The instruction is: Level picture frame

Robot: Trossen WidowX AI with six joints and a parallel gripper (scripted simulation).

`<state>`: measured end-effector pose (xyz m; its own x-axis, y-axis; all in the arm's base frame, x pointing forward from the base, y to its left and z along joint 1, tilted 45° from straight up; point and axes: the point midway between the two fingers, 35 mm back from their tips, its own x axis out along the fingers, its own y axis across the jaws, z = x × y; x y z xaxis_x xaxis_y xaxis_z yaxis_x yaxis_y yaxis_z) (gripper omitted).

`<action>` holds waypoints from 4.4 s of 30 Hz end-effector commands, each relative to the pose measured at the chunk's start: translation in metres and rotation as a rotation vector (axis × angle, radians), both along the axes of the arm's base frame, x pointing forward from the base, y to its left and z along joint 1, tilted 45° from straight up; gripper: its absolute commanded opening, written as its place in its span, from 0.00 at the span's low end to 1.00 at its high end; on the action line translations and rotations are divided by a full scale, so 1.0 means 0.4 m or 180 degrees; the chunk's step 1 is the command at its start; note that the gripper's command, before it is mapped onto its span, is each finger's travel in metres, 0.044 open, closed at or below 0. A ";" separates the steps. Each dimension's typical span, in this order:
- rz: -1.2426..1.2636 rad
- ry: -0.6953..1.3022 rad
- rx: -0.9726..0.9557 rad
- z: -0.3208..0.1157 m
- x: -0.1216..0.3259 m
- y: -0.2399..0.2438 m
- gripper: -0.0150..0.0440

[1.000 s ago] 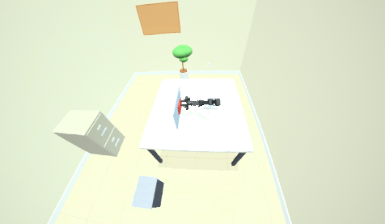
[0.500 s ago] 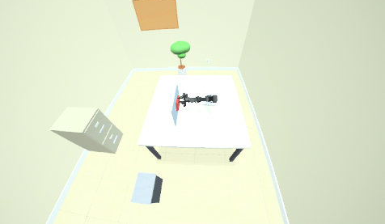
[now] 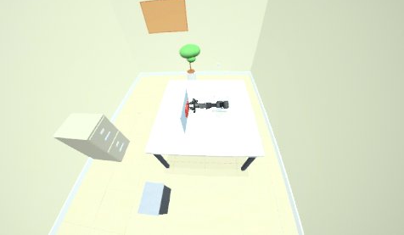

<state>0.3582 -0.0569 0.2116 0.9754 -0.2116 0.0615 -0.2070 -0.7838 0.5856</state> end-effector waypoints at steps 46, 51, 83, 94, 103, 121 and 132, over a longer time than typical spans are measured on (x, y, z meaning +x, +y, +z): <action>0.0014 -0.0005 0.0004 0.008 -0.002 -0.008 0.25; 0.0014 -0.0005 0.0004 0.010 -0.002 -0.011 0.25; 0.0014 -0.0005 0.0004 0.013 -0.003 -0.014 0.25; 0.0014 -0.0005 0.0004 0.014 -0.004 -0.016 0.25; 0.0014 -0.0005 0.0004 0.013 -0.003 -0.015 0.25; 0.0014 -0.0005 0.0004 0.013 -0.003 -0.015 0.25; 0.0014 -0.0005 0.0004 0.013 -0.003 -0.015 0.25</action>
<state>0.3571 -0.0611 0.2151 0.9785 -0.1985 0.0563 -0.1932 -0.7854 0.5880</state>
